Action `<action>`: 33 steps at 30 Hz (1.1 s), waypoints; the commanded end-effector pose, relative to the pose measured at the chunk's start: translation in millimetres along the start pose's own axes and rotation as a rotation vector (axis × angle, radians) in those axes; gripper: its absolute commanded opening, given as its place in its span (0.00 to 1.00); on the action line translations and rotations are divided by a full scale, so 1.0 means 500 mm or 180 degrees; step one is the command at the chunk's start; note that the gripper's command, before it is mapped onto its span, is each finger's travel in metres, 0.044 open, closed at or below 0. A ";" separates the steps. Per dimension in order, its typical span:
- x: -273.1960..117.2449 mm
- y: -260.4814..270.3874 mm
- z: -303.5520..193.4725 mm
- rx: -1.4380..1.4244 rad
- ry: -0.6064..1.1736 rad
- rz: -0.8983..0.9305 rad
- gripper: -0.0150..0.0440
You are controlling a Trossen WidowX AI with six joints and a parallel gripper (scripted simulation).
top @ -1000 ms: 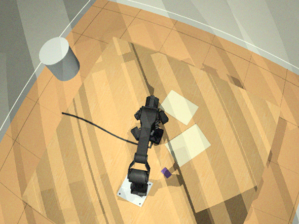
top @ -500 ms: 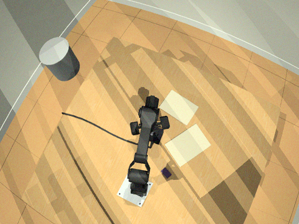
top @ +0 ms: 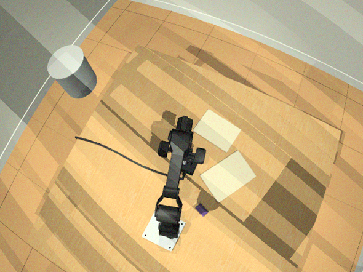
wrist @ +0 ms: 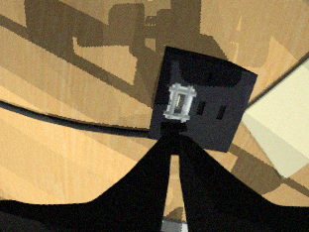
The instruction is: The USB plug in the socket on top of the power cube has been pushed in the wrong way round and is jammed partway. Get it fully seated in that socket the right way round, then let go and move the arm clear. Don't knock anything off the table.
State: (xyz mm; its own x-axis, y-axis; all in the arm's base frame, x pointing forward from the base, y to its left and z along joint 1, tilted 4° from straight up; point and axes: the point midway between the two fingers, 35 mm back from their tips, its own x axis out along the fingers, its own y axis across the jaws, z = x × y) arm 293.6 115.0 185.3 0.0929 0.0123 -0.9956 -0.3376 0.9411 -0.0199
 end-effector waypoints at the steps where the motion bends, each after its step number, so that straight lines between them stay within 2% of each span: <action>1: 0.000 0.000 0.000 0.0370 -0.0002 0.0000 0.25; 33: 0.000 0.000 0.000 0.3037 -0.0002 0.0001 0.25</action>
State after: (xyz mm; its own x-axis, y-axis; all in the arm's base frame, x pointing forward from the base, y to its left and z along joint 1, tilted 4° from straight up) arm 293.6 115.0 185.2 0.0929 0.0123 -0.9956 0.4930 0.8682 0.0567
